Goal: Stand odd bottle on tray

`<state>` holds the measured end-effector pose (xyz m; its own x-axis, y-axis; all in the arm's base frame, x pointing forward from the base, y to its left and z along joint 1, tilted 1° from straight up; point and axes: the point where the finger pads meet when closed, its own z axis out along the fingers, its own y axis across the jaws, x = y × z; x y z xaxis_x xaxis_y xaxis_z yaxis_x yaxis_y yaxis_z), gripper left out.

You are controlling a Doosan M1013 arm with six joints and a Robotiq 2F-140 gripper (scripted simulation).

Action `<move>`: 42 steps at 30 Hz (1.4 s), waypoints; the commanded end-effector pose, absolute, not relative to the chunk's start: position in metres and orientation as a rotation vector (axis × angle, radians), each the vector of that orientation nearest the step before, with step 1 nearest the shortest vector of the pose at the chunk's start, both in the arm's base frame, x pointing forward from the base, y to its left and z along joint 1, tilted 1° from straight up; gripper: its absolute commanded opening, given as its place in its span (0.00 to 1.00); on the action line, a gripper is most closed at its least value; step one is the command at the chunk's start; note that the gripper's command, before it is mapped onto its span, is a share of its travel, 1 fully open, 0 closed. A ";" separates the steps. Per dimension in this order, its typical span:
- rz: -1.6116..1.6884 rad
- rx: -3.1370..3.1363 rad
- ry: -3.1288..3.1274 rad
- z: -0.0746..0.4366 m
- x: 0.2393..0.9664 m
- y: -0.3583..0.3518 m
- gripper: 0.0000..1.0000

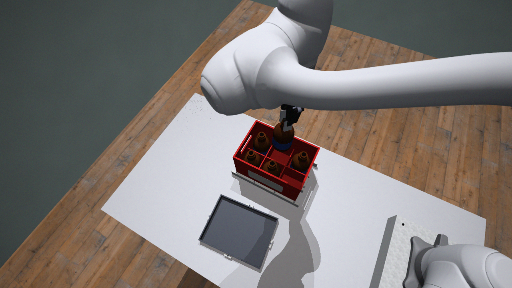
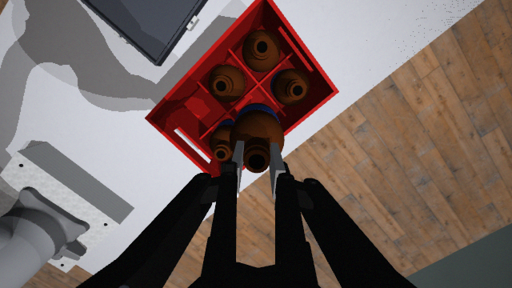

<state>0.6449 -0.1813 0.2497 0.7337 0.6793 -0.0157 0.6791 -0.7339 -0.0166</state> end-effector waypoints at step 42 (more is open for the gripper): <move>0.032 -2.916 -1.142 0.268 0.645 -0.181 0.00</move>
